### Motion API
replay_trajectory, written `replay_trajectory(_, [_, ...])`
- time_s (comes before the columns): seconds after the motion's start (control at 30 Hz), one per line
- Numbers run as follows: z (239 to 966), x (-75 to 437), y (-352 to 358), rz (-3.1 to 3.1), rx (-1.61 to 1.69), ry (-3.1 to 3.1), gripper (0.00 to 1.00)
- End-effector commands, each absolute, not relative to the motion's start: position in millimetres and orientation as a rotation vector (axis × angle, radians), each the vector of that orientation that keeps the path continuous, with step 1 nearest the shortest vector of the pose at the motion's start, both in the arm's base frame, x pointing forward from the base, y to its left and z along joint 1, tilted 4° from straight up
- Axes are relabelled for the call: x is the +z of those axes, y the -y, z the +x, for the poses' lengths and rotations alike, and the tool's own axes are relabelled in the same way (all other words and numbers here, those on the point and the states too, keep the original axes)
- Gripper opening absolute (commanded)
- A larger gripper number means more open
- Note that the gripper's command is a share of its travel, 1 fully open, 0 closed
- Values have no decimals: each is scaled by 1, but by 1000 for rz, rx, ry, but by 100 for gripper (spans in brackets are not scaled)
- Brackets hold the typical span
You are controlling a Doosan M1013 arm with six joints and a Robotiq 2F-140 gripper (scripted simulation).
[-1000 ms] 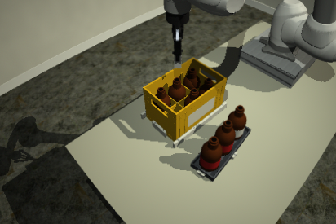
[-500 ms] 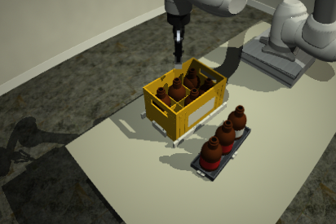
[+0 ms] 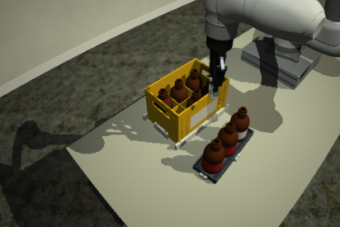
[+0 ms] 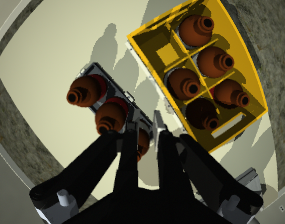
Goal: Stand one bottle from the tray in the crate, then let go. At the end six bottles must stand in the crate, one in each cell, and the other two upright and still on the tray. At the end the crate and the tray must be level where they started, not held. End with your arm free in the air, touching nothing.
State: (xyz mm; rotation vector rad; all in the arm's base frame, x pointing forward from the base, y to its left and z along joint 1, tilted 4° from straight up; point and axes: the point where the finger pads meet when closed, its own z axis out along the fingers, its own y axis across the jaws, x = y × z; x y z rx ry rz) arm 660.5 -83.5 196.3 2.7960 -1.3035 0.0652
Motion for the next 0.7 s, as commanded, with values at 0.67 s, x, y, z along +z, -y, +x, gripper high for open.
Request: replay_trajectory(0.67, [687, 190, -9, 2800, 66, 1291, 38])
